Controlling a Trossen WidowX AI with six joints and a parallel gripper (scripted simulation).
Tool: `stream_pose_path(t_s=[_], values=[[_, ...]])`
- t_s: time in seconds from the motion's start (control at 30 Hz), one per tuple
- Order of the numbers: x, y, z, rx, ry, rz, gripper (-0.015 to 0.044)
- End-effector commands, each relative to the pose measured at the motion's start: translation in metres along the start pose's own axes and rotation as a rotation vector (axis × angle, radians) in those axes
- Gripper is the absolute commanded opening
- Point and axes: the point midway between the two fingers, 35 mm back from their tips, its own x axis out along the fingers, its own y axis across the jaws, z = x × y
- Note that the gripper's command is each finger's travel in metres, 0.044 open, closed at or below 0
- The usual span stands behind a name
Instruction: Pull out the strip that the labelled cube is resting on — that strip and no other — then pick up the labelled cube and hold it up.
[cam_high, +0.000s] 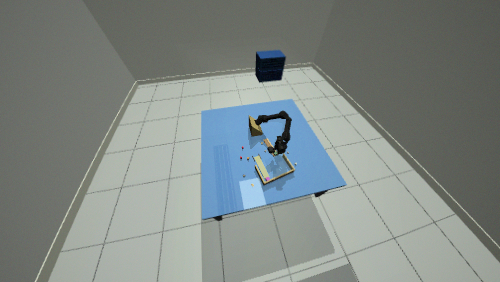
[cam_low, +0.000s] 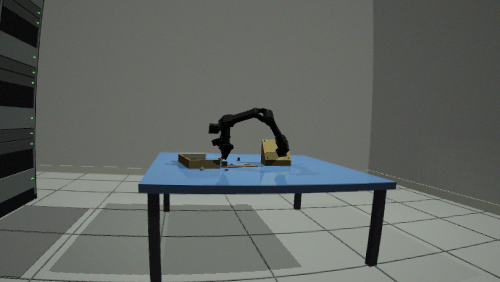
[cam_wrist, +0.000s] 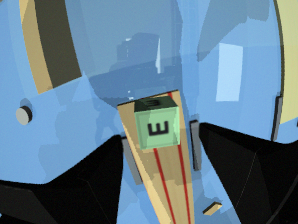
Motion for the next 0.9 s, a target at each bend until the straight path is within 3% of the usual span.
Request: stream_pose_path(t_s=[0.0, 0.67, 0.8, 0.87], values=[[0.007, 0.000, -0.001, 0.005, 0.002, 0.005, 0.0250], [0.035, 0.001, -0.001, 0.005, 0.001, 0.008, 0.0250], [0.033, 0.001, 0.000, 0.000, 0.001, 0.003, 0.0145], [0.033, 0.001, 0.000, 0.000, 0.001, 0.003, 0.0132]])
